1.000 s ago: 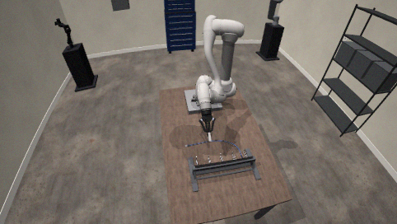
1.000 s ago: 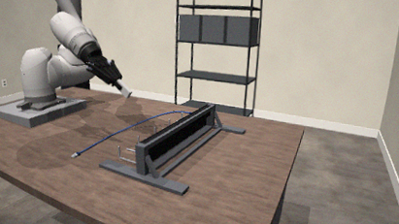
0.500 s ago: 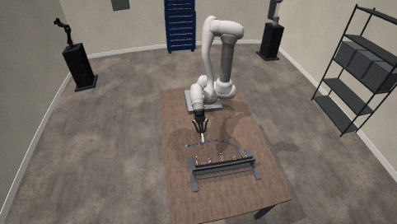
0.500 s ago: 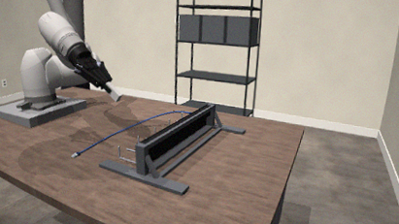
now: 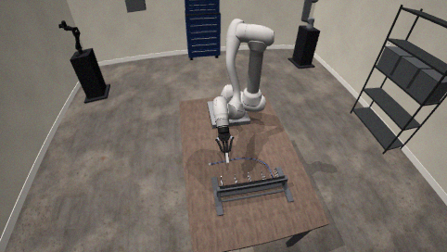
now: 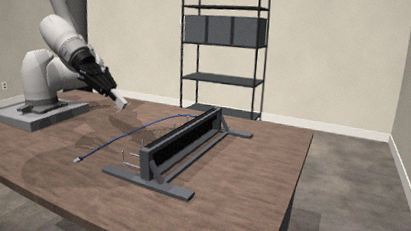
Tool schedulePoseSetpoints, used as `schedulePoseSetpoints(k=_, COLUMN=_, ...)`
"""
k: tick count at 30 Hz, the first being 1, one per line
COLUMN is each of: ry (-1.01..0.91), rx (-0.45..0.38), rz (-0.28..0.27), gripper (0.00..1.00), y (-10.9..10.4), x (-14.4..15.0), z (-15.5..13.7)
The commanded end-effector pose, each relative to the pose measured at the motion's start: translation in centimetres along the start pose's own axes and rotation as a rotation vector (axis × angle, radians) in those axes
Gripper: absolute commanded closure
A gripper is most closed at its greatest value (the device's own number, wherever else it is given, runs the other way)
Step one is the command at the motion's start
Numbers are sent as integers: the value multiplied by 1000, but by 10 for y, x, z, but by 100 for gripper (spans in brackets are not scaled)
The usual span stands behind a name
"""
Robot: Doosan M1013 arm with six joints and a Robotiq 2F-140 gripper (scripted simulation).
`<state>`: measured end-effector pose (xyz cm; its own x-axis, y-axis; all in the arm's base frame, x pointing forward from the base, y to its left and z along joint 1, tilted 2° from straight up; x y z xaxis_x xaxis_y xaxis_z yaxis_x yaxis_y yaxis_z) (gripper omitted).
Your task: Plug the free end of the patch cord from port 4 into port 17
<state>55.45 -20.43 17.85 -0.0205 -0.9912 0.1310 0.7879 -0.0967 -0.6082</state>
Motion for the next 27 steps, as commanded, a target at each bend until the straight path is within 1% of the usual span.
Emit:
schedulePoseSetpoints(k=1, ry=-3, rx=5, rz=4, gripper=100, y=25, x=-2, z=2)
schedulePoseSetpoints(k=8, ry=-3, rx=5, rz=4, gripper=100, y=84, x=-2, z=2)
schedulePoseSetpoints(k=12, ry=-3, rx=5, rz=4, gripper=100, y=110, x=-2, z=2)
schedulePoseSetpoints(k=14, ry=-3, rx=5, rz=4, gripper=100, y=110, x=-2, z=2)
schedulePoseSetpoints(k=16, ry=-3, rx=5, rz=4, gripper=100, y=118, x=-2, z=2)
schedulePoseSetpoints(k=19, ry=-3, rx=5, rz=4, gripper=100, y=123, x=-2, z=2)
schedulePoseSetpoints(k=27, ry=-3, rx=5, rz=4, gripper=100, y=124, x=-2, z=2)
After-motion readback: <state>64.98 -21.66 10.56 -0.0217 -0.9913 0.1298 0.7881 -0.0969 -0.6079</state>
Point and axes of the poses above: the point where the finger pads meet when closed, its own y axis out along the fingers, its own x axis across the jaws, z = x × y, the point moved 7 cm from there along -y, back along the fingers, and after that the axes turned 10 degrees about -y, right-handed, at the moved point
